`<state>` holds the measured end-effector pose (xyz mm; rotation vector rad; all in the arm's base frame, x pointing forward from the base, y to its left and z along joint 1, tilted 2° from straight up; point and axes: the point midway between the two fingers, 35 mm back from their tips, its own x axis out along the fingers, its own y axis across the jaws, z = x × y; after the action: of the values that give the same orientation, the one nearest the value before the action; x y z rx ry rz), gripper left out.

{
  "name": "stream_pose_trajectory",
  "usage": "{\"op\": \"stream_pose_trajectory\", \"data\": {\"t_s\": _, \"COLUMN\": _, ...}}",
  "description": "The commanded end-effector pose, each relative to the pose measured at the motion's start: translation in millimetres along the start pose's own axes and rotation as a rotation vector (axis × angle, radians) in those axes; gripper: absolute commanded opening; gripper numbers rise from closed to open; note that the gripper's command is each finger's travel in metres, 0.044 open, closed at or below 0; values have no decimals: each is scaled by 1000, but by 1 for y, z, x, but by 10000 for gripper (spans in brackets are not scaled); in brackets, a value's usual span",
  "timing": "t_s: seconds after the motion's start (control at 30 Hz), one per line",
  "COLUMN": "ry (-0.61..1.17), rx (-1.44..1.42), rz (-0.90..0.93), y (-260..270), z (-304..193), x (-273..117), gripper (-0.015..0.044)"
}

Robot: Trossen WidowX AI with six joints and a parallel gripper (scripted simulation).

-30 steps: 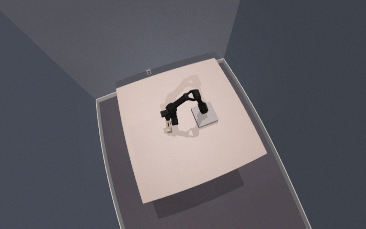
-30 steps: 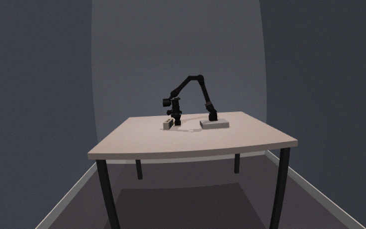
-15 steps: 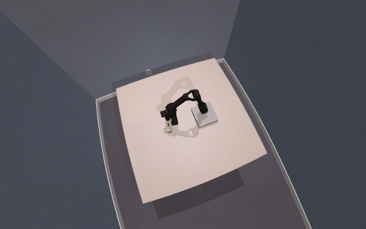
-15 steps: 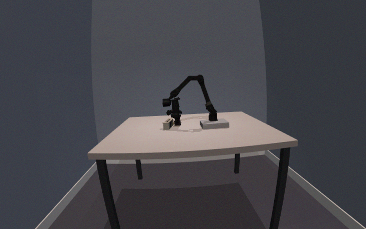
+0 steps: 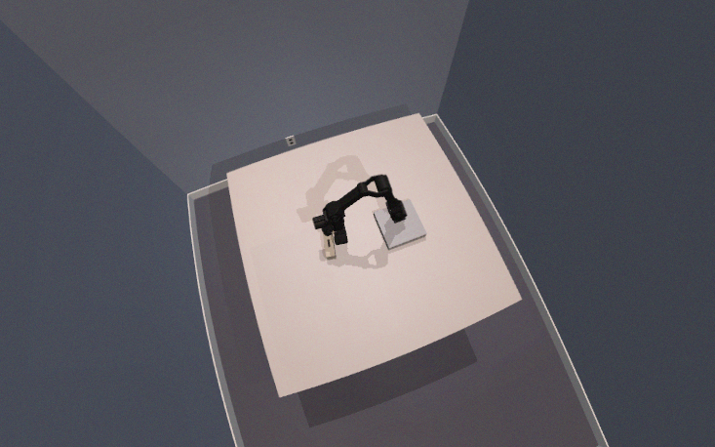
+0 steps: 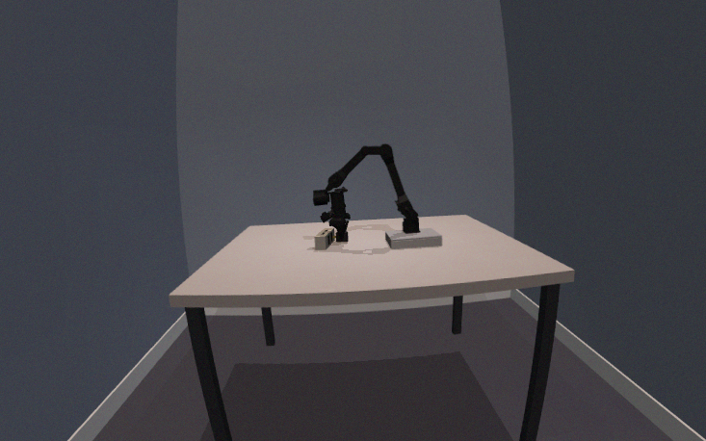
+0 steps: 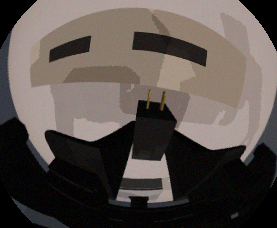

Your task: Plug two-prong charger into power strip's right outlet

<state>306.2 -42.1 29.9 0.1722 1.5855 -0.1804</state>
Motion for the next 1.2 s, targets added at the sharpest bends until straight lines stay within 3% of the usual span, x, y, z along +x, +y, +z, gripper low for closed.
{"op": "stream_pose_trajectory", "data": {"t_s": 0.0, "ry": -3, "rx": -4, "rz": -4, "y": -1, "z": 2, "x": -1, "gripper": 0}}
{"op": "stream_pose_trajectory", "data": {"t_s": 1.17, "ry": -3, "rx": -4, "rz": -4, "y": -1, "z": 5, "x": -2, "gripper": 0}}
